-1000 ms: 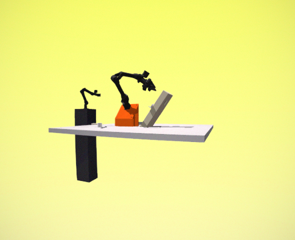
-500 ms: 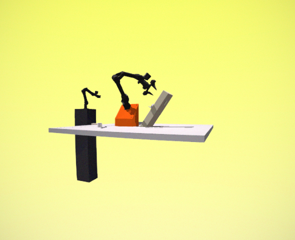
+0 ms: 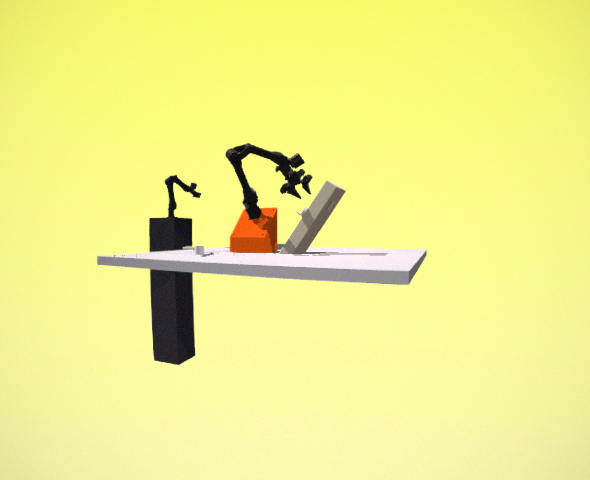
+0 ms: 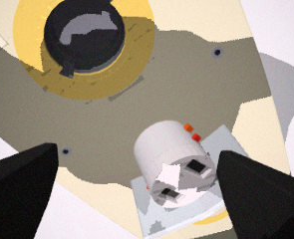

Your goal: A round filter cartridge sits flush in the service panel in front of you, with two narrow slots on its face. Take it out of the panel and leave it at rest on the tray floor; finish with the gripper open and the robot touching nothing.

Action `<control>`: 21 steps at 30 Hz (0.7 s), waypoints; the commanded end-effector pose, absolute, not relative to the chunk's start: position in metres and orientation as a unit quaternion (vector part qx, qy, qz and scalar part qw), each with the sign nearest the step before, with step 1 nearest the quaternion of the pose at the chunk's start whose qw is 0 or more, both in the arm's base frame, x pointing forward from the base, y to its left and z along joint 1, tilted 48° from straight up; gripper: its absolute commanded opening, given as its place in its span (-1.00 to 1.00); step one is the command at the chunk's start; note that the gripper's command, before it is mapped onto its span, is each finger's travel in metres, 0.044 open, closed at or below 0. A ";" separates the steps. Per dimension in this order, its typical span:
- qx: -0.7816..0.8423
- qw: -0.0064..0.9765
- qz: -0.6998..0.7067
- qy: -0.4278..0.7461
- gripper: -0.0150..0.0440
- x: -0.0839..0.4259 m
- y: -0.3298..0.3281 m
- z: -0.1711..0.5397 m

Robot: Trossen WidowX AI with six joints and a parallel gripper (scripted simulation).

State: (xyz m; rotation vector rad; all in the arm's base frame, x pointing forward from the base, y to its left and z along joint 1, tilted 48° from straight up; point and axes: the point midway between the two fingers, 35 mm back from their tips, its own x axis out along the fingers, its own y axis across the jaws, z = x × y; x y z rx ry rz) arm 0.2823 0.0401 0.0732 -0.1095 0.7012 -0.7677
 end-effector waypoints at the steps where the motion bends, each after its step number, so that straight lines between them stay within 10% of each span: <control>1: -0.310 0.772 -0.264 0.488 0.54 0.257 0.017 0.047; 21: -0.309 0.772 -0.263 0.489 0.54 0.265 0.005 0.035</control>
